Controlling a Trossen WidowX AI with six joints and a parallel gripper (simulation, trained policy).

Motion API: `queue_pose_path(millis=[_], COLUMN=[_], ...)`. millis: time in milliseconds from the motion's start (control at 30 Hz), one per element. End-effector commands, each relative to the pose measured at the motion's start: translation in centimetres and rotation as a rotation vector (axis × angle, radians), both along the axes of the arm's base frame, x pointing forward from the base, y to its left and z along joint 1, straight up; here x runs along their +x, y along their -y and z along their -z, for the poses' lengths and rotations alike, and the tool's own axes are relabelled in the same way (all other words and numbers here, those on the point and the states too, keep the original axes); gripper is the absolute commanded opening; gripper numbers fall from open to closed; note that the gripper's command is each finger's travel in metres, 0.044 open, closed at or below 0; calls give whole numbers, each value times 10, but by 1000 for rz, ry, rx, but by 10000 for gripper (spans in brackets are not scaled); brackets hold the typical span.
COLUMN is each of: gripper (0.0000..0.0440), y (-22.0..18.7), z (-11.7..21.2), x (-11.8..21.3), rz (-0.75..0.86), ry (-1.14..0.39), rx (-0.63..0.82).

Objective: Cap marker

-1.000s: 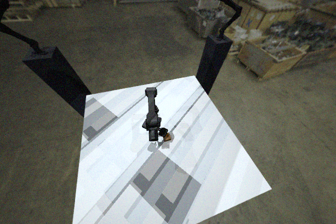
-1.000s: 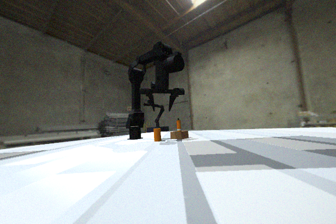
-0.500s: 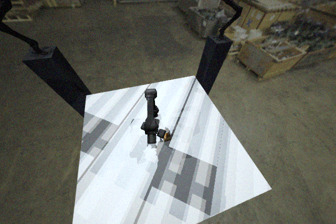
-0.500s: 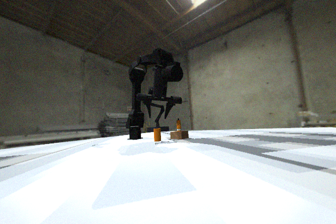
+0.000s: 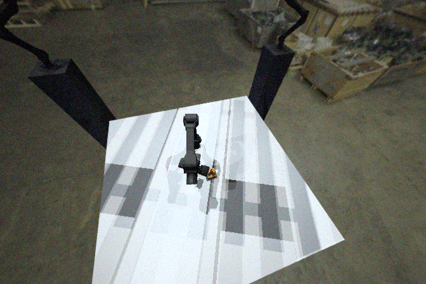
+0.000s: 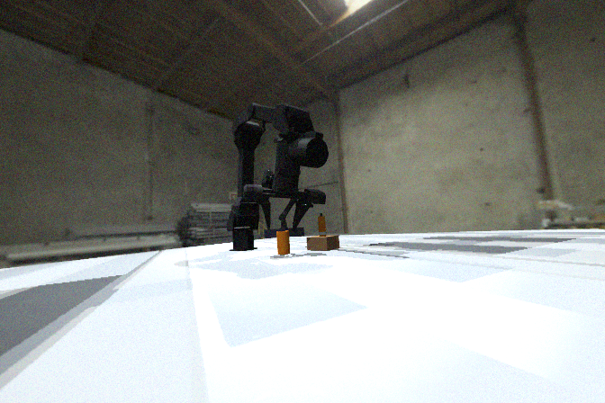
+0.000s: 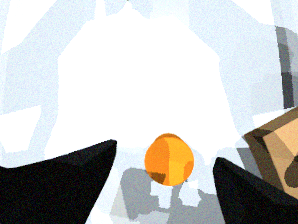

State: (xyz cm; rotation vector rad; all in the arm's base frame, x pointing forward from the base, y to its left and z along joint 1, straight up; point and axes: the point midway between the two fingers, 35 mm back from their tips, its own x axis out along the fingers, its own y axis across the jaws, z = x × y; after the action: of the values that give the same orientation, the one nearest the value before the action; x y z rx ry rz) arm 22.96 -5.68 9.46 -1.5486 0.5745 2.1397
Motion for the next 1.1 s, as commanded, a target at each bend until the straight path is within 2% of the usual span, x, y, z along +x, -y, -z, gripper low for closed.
queue_pose_path(millis=[0,300,433,500,700,1067], gripper=[278,266,240,208,56,50], y=[1,-1,-2,-2,-1,-1], z=[13,34,38,38,29,-3], x=[-2,-5,-5,-5,-1,20], rz=[-36,-114,-147,-162,-201,-266], ry=[-2,10,22,32,75,197], rx=[2,5,0,-6,-24,-74])
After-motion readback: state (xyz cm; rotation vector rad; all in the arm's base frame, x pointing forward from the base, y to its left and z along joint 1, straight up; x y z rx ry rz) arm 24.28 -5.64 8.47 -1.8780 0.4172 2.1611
